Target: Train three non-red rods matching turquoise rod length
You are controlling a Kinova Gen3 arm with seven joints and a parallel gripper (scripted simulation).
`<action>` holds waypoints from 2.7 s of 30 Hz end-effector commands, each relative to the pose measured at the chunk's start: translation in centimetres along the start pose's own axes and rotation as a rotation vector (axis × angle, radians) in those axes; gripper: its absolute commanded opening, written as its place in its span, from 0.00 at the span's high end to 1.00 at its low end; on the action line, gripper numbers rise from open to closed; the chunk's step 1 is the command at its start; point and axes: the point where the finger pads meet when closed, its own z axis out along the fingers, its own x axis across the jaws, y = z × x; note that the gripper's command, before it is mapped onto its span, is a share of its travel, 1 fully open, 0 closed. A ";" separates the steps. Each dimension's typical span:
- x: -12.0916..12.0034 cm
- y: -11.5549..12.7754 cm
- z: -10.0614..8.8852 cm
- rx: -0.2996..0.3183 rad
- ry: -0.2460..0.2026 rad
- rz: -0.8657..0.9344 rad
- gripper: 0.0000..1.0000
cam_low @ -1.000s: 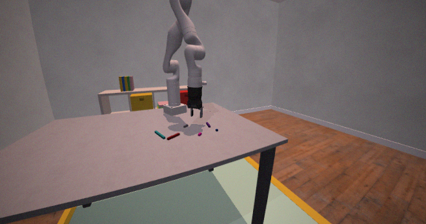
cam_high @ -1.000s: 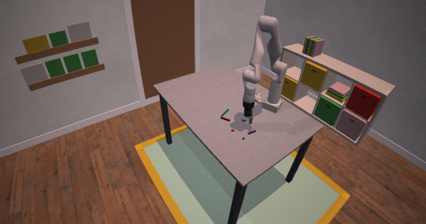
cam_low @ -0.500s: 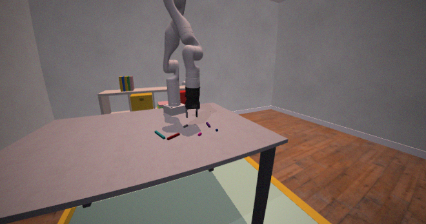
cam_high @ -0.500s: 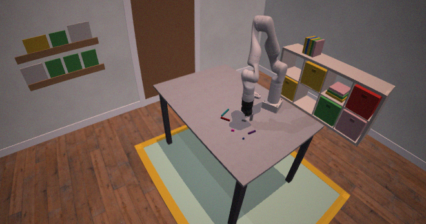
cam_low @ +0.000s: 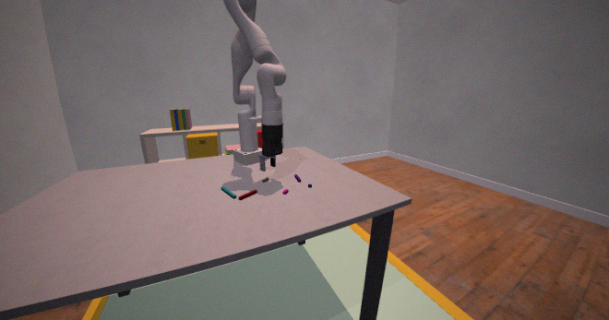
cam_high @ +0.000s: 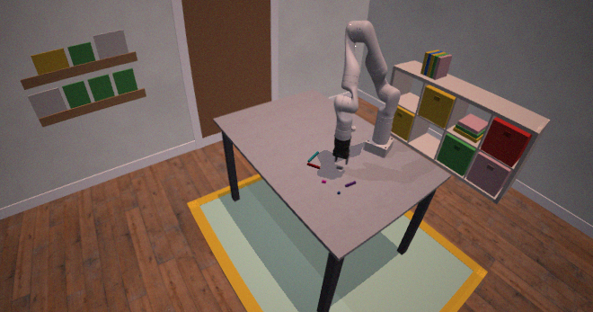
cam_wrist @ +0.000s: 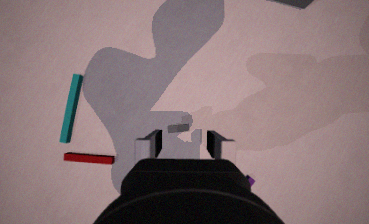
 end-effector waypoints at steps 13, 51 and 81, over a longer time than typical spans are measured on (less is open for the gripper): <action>-3.0 -0.1 -0.3 -0.018 -0.002 -0.529 0.00; -5.5 1.6 -1.0 -0.049 -0.052 -1.048 0.00; -5.5 1.6 -1.0 -0.049 -0.052 -1.048 0.00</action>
